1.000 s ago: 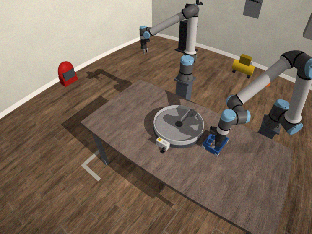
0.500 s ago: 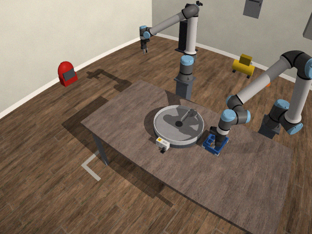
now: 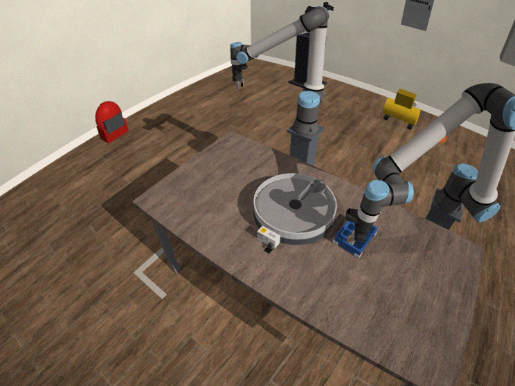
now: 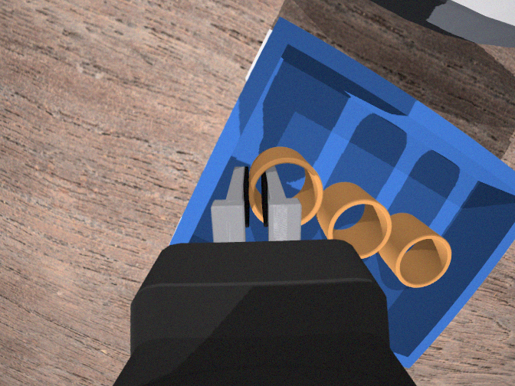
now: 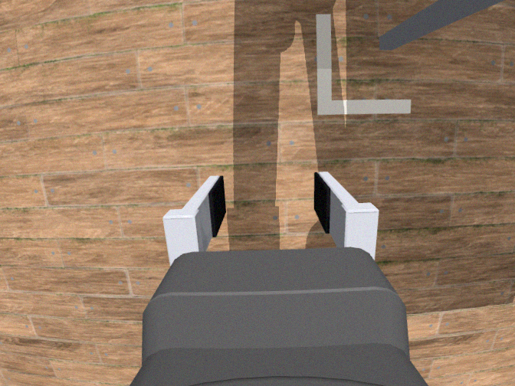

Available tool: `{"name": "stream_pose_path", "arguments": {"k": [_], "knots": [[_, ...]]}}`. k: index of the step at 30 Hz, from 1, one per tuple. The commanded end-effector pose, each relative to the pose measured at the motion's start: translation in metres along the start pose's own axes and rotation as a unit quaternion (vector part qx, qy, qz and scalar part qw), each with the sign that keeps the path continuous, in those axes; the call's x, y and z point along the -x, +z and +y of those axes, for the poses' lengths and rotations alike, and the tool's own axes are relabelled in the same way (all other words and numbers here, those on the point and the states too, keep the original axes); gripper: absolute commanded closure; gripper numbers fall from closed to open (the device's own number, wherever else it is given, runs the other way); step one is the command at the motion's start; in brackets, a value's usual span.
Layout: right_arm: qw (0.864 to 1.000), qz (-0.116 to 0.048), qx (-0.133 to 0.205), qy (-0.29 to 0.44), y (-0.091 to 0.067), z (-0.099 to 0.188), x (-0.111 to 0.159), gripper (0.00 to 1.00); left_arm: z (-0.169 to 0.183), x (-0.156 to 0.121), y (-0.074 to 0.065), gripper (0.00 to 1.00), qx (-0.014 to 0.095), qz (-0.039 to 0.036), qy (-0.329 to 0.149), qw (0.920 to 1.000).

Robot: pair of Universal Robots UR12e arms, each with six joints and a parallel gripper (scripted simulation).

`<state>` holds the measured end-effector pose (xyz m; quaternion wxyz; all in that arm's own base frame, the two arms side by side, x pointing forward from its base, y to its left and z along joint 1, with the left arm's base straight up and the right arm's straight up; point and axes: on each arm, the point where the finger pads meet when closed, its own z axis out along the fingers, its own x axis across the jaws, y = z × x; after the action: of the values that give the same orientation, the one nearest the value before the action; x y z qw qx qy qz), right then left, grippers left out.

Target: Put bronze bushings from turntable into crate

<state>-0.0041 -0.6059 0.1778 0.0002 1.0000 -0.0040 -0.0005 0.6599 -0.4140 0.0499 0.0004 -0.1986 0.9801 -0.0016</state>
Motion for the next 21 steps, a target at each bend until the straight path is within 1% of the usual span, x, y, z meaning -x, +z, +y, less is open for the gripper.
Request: {"name": "stream_pose_path", "arguments": {"k": [1, 10, 21], "knots": [[1.000, 0.000, 0.000, 0.000, 0.0007, -0.0019, 0.0010, 0.00, 0.0007, 0.0010, -0.0001, 1.00, -0.001, 0.0001, 0.000, 1.0000], [1.000, 0.000, 0.000, 0.000, 0.0007, -0.0019, 0.0010, 0.00, 0.0040, -0.0003, 0.0036, 1.00, 0.000, 0.0005, 0.000, 1.0000], [1.000, 0.000, 0.000, 0.000, 0.0007, -0.0019, 0.0010, 0.00, 0.0024, 0.0003, 0.0023, 1.00, -0.001, 0.0001, 0.000, 1.0000]]}}
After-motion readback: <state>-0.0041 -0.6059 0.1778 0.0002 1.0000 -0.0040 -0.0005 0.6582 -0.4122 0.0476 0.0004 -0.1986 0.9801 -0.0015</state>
